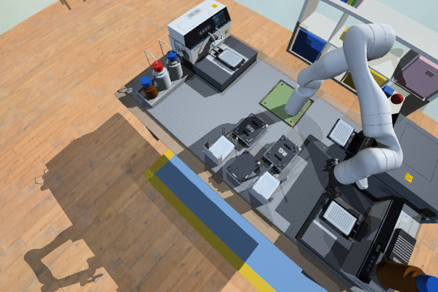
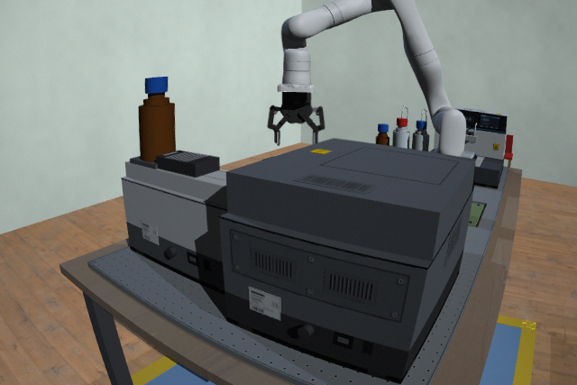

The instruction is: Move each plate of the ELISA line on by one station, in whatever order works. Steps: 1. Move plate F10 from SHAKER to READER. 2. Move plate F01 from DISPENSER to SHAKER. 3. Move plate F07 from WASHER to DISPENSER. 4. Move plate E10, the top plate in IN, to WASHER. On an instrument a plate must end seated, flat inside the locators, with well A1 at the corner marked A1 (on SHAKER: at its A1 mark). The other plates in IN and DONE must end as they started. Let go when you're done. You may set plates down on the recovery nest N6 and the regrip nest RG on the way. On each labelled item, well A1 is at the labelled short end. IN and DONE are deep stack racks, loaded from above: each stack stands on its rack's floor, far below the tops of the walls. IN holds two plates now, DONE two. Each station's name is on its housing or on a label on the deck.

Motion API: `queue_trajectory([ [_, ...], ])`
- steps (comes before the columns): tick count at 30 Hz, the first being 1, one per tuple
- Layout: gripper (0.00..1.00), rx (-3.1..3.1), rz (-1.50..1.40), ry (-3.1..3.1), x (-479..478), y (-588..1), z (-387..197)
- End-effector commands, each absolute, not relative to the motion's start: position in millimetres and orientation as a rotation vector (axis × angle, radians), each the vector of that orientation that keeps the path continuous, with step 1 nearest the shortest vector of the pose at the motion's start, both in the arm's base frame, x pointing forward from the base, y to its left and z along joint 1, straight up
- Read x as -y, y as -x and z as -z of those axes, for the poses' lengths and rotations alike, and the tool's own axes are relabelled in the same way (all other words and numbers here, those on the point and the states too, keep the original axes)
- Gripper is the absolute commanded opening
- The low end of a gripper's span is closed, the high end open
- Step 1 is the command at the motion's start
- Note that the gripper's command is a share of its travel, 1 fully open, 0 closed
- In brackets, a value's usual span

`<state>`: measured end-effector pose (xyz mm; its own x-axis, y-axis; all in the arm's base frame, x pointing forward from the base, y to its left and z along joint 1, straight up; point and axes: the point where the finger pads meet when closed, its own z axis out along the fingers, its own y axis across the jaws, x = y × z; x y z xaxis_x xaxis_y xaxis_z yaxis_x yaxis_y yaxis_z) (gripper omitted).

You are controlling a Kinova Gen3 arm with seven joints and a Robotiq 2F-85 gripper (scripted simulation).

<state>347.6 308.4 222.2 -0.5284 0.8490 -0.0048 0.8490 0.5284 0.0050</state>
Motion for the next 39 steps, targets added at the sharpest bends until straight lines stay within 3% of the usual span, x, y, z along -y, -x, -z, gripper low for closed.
queue_trajectory([
  [1, 1.00, -2.740, -0.006, -1.522, -310.4, -360.8, -223.2],
  [39, 1.00, -2.436, -0.008, -1.974, -413.9, -375.9, -223.4],
])
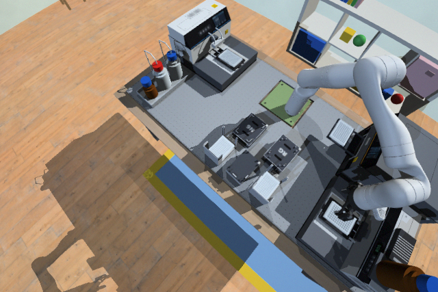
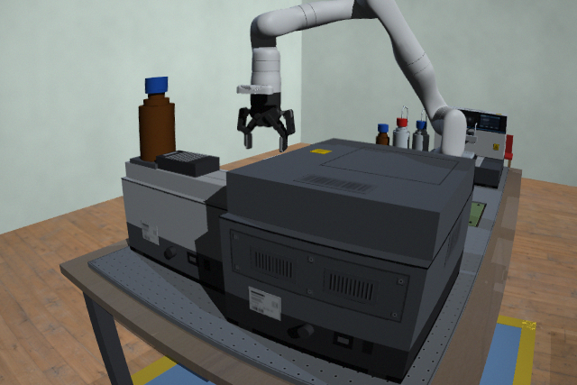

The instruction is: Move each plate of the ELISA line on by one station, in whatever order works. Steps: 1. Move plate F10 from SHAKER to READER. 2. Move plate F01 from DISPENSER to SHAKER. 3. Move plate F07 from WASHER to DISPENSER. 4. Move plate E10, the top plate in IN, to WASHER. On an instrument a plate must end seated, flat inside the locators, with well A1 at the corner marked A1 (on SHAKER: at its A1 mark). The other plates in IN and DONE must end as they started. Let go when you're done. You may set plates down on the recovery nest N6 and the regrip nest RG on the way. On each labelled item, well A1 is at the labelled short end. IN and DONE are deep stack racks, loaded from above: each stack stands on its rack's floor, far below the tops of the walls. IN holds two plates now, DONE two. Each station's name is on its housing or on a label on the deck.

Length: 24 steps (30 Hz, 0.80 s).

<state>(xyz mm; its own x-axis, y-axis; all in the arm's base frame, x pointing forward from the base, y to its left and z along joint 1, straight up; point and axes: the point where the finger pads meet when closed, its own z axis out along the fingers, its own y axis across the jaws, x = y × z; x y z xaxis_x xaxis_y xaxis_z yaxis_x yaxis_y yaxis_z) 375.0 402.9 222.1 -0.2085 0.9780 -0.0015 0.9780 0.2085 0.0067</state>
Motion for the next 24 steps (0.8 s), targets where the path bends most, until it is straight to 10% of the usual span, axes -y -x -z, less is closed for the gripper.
queue_trajectory([
  [1, 1.00, -2.436, -0.008, -1.974, -417.3, -376.1, -223.4],
  [24, 1.00, -2.257, -0.009, -2.178, -429.3, -380.5, -223.5],
])
